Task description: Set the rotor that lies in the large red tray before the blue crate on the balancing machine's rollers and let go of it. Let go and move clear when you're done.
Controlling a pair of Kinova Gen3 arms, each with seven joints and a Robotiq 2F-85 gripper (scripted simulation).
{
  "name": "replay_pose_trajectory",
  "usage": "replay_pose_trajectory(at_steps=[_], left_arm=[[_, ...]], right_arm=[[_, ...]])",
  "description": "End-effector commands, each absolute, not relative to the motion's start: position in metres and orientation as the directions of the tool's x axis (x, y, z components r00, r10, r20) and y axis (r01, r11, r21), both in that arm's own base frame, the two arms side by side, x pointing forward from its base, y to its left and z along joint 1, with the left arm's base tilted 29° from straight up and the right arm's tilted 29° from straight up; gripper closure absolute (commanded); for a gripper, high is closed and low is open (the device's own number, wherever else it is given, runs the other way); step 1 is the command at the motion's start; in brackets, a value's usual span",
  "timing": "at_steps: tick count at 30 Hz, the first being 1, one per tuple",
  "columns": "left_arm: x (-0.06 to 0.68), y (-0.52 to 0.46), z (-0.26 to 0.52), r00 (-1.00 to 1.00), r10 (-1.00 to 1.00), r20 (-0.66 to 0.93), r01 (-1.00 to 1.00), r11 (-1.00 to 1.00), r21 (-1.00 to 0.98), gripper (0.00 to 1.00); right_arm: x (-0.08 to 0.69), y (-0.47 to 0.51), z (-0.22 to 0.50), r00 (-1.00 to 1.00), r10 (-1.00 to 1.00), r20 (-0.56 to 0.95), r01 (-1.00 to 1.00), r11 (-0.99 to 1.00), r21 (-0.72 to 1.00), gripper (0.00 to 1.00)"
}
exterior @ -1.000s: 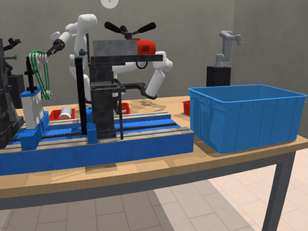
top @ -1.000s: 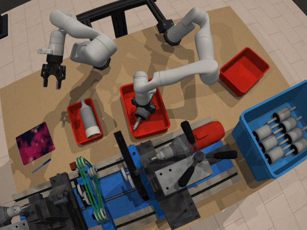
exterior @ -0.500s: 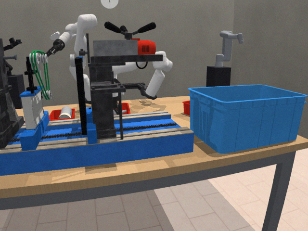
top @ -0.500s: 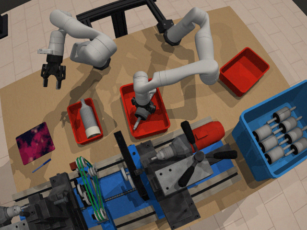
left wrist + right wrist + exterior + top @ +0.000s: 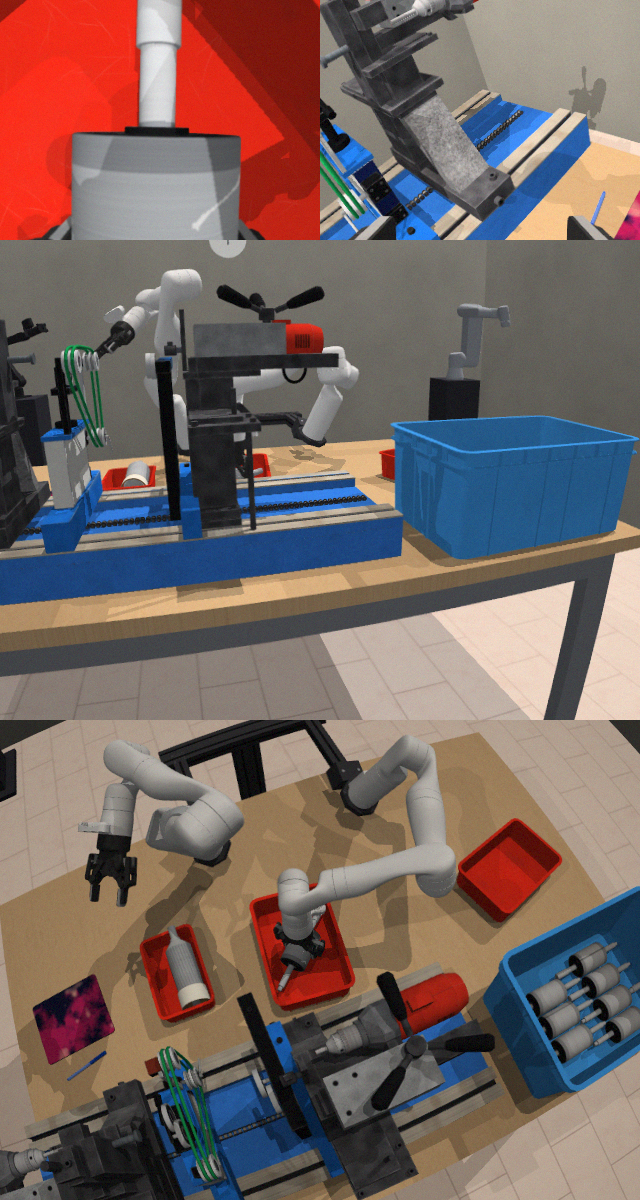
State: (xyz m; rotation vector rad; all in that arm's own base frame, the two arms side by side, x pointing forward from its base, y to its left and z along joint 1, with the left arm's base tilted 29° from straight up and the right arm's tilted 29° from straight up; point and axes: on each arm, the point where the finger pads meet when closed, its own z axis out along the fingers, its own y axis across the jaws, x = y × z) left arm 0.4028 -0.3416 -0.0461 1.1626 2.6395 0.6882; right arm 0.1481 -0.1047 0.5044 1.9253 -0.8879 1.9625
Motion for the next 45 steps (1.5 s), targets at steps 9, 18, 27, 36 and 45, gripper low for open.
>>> replay_pose_trajectory(at_steps=[9,18,27,36,45], left_arm=[[0.4028,-0.3416,-0.046,-0.679,0.733,0.024,0.652,0.588,0.479,0.002],[0.4028,-0.3416,-0.046,-0.679,0.733,0.024,0.652,0.588,0.479,0.002],[0.4028,-0.3416,-0.046,-0.679,0.733,0.024,0.652,0.588,0.479,0.002],[0.4028,-0.3417,-0.0458,-0.679,0.733,0.024,0.652,0.588,0.479,0.002],[0.4007,-0.3437,-0.0405,-0.679,0.733,0.024,0.652,0.588,0.479,0.002]], right_arm=[[0.1479,-0.1047,0.5046,-0.094,-0.233,0.968,-0.573,-0.782,-0.244,0.002],[0.1479,-0.1047,0.5046,-0.094,-0.233,0.968,-0.573,-0.782,-0.244,0.002],[0.1479,-0.1047,0.5046,-0.094,-0.233,0.968,-0.573,-0.782,-0.244,0.002],[0.1479,-0.1047,0.5046,-0.094,-0.233,0.968,-0.573,-0.782,-0.244,0.002],[0.1479,-0.1047,0.5046,-0.094,-0.233,0.968,-0.573,-0.782,-0.244,0.002]])
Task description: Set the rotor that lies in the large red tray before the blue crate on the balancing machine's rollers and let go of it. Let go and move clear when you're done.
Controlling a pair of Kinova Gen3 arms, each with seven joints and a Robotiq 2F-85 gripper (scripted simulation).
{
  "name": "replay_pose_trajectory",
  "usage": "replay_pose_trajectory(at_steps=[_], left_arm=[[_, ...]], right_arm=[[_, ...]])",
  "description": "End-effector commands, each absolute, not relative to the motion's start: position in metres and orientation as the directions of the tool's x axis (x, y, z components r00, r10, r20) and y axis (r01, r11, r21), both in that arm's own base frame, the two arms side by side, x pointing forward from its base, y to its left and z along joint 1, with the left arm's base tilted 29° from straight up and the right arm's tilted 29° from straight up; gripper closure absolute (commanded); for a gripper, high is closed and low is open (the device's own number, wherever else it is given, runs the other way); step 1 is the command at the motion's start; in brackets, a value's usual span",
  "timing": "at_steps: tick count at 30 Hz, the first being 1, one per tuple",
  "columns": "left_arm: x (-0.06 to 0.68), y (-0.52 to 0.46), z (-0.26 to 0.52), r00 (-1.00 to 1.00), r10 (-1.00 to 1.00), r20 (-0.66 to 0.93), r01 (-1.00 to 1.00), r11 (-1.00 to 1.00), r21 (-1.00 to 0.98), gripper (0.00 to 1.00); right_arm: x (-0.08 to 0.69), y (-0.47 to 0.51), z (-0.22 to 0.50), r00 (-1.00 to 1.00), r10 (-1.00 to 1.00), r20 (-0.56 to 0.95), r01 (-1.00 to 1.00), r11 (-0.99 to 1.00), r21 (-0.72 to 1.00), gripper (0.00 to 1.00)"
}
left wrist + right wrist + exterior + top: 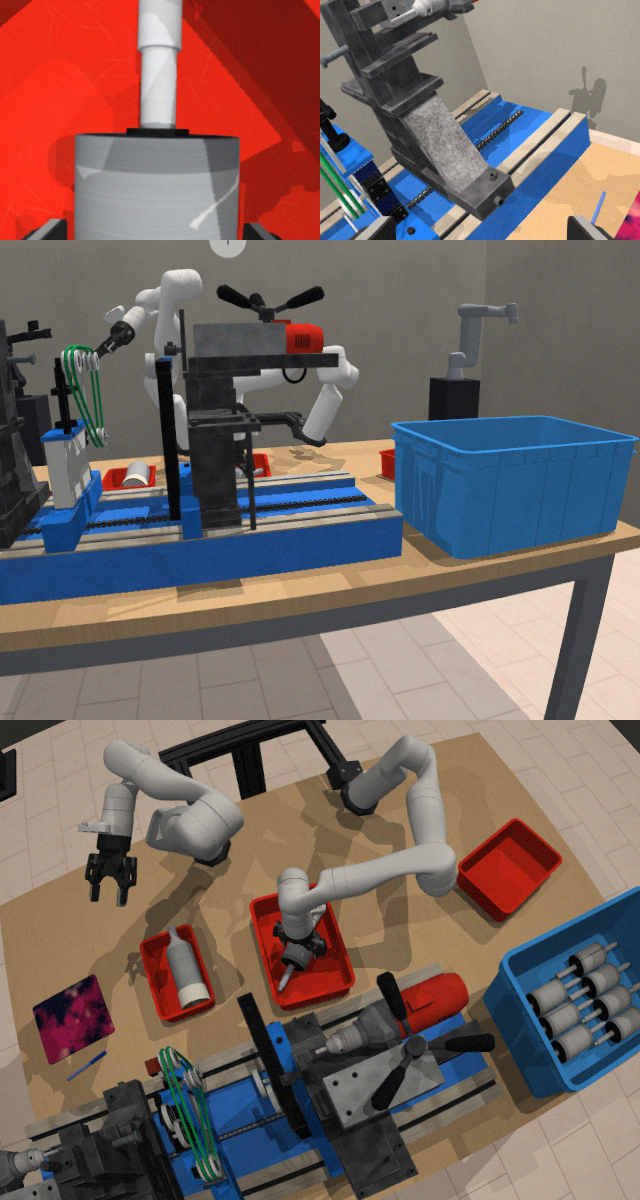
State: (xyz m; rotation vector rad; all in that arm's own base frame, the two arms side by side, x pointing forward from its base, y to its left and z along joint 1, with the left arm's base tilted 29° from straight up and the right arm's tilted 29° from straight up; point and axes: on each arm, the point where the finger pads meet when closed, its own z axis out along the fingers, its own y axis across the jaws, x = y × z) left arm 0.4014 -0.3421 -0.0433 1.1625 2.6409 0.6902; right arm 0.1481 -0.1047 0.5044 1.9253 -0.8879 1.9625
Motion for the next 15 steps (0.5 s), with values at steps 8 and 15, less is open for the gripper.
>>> replay_pose_trajectory(at_steps=[8,15], left_arm=[[0.398,-0.347,-0.033,-0.679,0.733,0.024,0.652,0.588,0.479,0.002],[0.393,-0.351,-0.022,-0.679,0.733,0.024,0.652,0.588,0.479,0.002]], right_arm=[[0.148,-0.105,0.505,-0.094,-0.233,0.968,-0.573,-0.782,-0.244,0.002],[0.148,-0.105,0.505,-0.094,-0.233,0.968,-0.573,-0.782,-0.244,0.002]])
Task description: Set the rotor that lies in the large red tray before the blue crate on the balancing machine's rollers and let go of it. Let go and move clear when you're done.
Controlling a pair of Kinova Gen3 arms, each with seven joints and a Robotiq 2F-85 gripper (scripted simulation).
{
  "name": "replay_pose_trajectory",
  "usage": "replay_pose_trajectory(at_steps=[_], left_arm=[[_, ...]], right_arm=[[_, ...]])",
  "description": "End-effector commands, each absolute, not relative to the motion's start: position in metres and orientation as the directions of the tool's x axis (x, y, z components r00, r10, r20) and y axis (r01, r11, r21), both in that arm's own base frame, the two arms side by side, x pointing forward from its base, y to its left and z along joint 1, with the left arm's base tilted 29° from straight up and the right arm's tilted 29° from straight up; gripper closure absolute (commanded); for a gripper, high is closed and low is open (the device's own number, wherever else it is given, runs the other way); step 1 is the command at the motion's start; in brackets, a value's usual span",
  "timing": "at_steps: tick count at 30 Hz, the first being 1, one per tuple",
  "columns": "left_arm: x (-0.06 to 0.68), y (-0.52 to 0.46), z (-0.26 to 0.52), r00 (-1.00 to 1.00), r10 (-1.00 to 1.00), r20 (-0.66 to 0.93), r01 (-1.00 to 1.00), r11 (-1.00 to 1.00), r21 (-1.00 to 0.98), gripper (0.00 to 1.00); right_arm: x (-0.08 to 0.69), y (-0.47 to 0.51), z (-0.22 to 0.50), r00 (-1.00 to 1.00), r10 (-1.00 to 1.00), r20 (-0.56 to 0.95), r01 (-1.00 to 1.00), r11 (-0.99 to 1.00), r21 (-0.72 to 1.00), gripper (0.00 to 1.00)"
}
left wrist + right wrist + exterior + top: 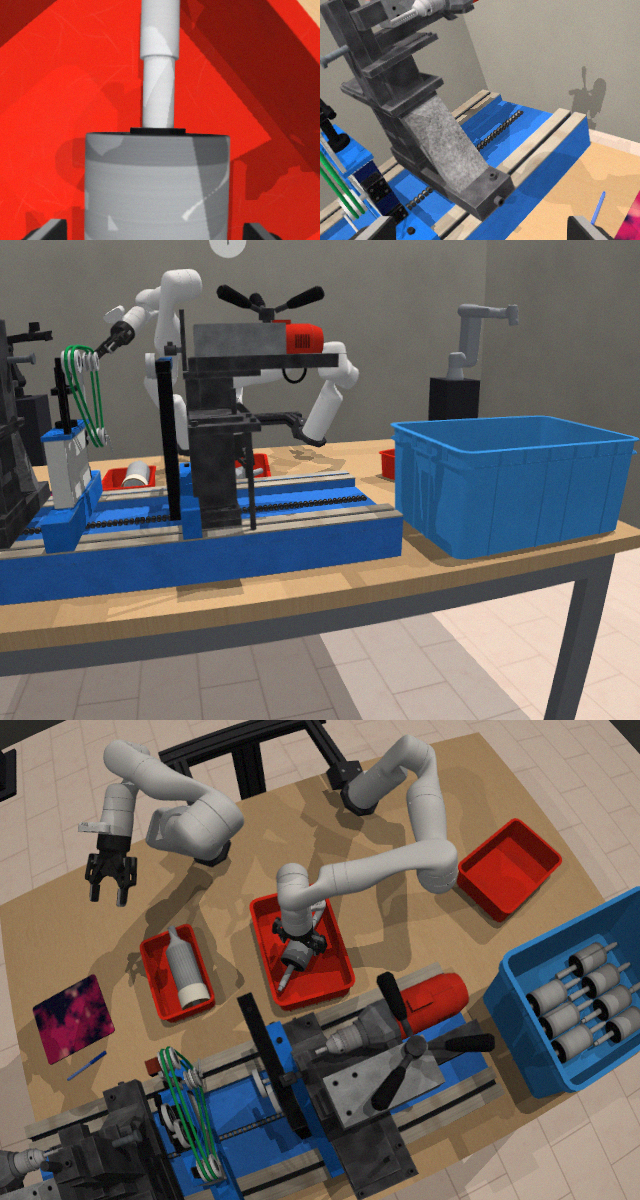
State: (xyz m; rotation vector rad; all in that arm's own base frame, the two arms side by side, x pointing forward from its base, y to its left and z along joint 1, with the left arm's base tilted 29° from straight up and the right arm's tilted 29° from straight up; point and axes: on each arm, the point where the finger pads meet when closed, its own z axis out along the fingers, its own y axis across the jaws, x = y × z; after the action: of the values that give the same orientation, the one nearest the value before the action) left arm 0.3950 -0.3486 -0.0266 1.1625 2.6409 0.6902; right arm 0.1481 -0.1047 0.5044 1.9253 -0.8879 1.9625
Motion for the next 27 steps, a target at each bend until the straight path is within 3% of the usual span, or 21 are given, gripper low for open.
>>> replay_pose_trajectory(at_steps=[1,27], left_arm=[[0.393,-0.352,-0.02,-0.679,0.733,0.024,0.652,0.588,0.479,0.002],[0.375,-0.37,0.027,-0.679,0.733,0.024,0.652,0.588,0.479,0.002]], right_arm=[[0.148,-0.105,0.505,-0.094,-0.233,0.968,-0.573,-0.782,-0.244,0.002],[0.148,-0.105,0.505,-0.094,-0.233,0.968,-0.573,-0.782,-0.244,0.002]])
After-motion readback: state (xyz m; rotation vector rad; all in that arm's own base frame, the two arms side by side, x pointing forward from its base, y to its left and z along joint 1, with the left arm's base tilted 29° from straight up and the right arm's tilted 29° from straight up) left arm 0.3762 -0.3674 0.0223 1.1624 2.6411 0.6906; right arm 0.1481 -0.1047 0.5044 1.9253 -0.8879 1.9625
